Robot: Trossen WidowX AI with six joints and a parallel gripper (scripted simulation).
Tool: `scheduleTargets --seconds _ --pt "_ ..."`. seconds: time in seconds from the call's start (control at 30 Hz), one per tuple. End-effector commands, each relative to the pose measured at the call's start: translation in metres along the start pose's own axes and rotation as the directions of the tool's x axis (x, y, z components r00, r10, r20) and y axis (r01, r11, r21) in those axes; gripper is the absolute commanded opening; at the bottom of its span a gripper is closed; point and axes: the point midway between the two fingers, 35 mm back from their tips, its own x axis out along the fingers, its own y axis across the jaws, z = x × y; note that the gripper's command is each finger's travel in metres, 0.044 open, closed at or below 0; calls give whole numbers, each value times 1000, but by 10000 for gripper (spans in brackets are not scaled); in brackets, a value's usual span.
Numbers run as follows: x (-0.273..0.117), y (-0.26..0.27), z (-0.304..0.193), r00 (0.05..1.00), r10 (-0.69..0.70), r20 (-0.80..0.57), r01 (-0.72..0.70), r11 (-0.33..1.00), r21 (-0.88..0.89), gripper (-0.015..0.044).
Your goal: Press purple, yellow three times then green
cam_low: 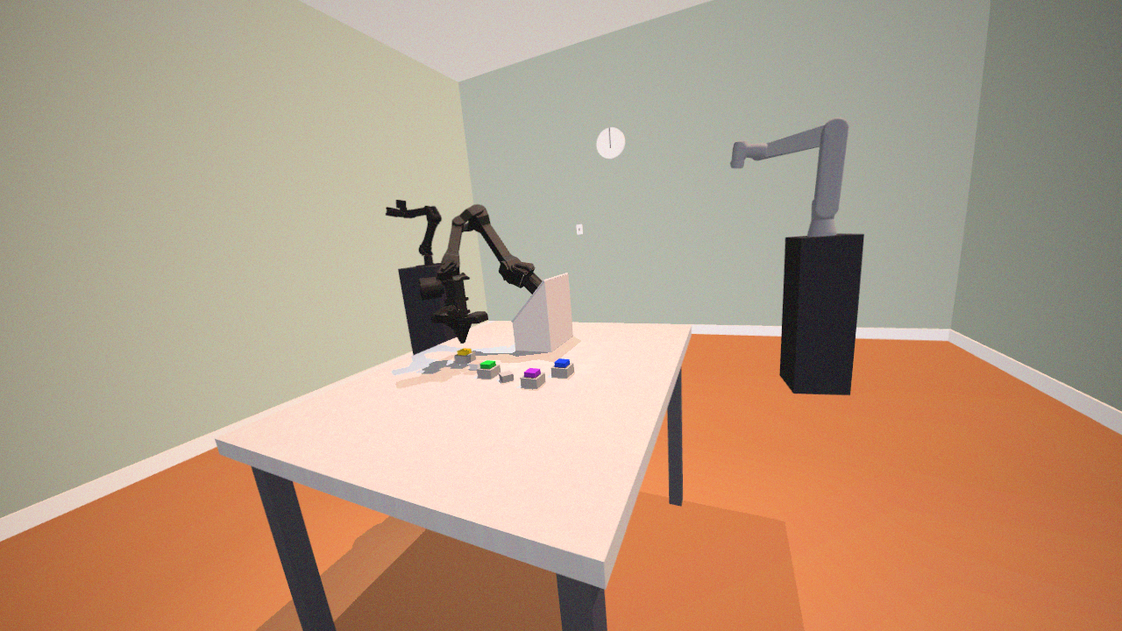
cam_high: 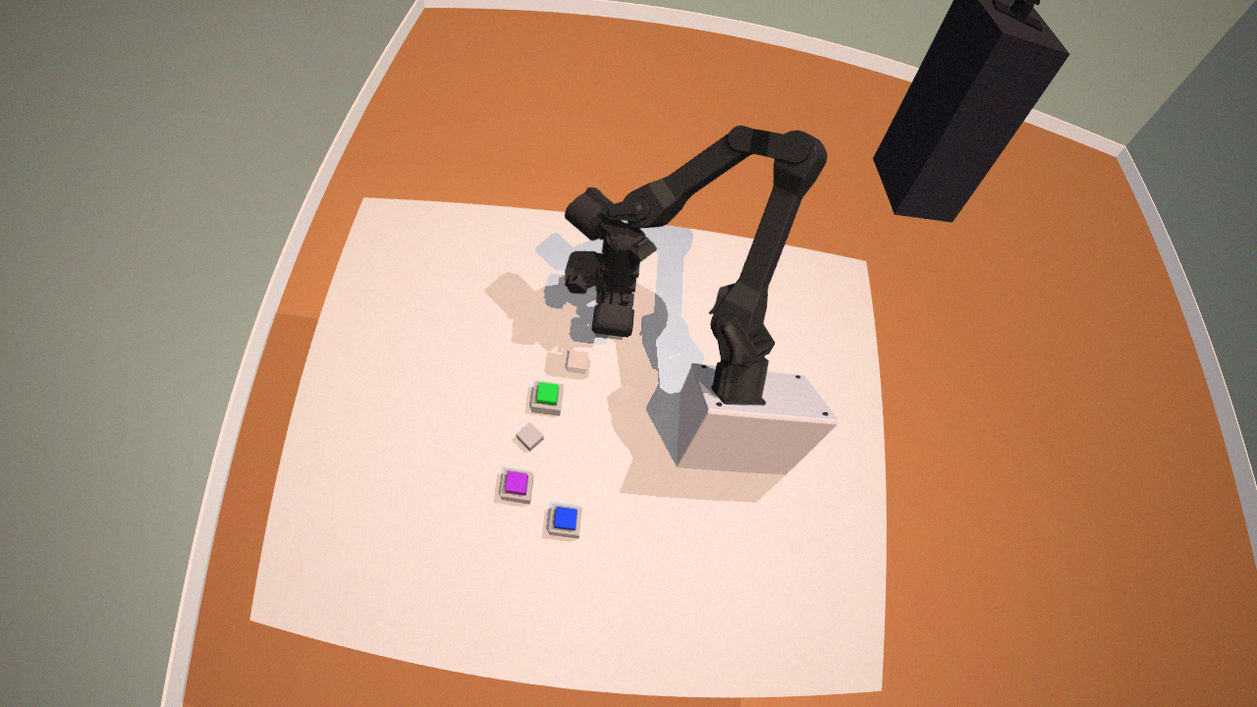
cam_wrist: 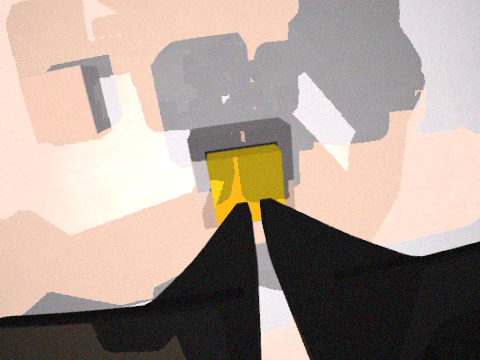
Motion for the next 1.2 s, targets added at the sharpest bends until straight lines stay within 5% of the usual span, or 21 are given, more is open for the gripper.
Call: scheduleTargets --seconds 0.0,1.17 --pt "0 0 -1 1000 -2 -6 2 1000 2 20" --pt "31 0 -2 1000 -4 -7 4 1000 2 20"
